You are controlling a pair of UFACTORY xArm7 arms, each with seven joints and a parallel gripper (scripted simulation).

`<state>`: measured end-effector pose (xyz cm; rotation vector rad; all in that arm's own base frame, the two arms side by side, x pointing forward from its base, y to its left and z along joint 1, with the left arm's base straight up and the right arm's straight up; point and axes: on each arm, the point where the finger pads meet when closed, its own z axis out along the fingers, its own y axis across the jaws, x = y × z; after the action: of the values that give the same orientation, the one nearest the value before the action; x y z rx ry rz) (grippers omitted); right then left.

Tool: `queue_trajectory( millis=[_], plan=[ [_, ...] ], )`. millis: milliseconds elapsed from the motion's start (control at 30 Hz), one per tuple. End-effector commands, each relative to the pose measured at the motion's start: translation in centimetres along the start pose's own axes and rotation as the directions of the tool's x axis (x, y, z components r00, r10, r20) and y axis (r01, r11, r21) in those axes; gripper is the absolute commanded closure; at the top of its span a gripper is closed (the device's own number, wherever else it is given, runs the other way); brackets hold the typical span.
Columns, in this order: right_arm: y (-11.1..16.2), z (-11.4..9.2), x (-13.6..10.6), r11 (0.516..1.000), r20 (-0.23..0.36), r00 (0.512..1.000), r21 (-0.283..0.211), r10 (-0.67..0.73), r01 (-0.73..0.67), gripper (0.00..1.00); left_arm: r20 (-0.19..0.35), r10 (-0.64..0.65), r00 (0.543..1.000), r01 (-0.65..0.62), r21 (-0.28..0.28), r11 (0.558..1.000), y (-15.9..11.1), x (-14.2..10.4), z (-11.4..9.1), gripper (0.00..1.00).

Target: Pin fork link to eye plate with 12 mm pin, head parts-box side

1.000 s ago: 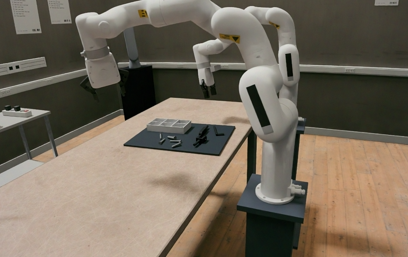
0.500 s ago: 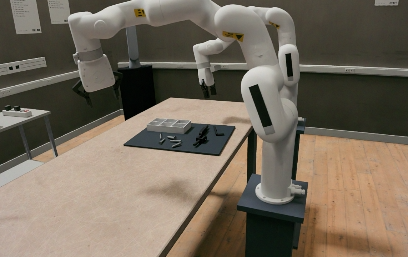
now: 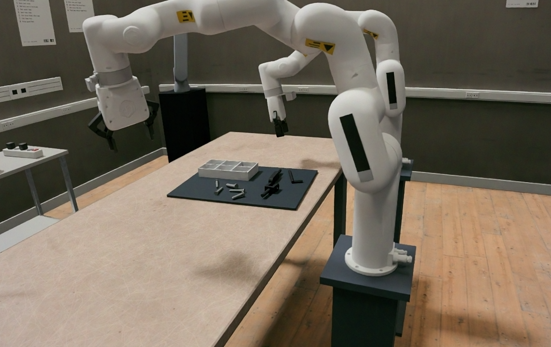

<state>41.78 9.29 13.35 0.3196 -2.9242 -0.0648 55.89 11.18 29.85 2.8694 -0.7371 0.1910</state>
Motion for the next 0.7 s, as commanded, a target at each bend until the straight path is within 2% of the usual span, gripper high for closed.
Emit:
queue_trajectory(
  millis=[0,100,133,233,367,600,667],
  plan=[
    [2.0,0.8,-0.6,0.978,0.03,0.977,0.027,-0.21,0.209,0.0,-0.003,-0.052,0.999,0.052,0.013,0.999,-1.2,-1.5,-0.6,0.0],
    [2.4,1.0,-0.7,0.969,0.032,0.969,0.033,-0.244,0.243,0.0,-0.003,-0.062,0.998,0.062,0.015,0.998,-1.4,-1.8,-0.7,0.0],
    [3.5,1.5,-0.8,0.938,0.036,0.938,0.05,-0.345,0.343,0.0,-0.003,-0.091,0.996,0.091,0.02,0.996,-2.0,-2.6,-0.9,0.0],
    [4.4,1.9,-0.9,0.903,0.038,0.903,0.065,-0.428,0.425,0.0,-0.003,-0.116,0.993,0.116,0.024,0.993,-2.5,-3.4,-1.0,0.0],
    [6.0,2.5,-1.0,0.831,0.038,0.832,0.089,-0.554,0.549,0.0,-0.004,-0.157,0.988,0.157,0.031,0.987,-3.4,-4.7,-1.3,0.0],
    [8.8,3.6,-1.0,0.665,0.027,0.668,0.13,-0.744,0.735,0.0,-0.006,-0.227,0.974,0.227,0.042,0.973,-4.7,-6.9,-1.8,0.0],
    [8.8,3.6,-1.0,0.665,0.027,0.668,0.13,-0.744,0.735,0.0,-0.006,-0.227,0.974,0.227,0.042,0.973,-4.7,-6.9,-1.8,0.0]
  ],
)
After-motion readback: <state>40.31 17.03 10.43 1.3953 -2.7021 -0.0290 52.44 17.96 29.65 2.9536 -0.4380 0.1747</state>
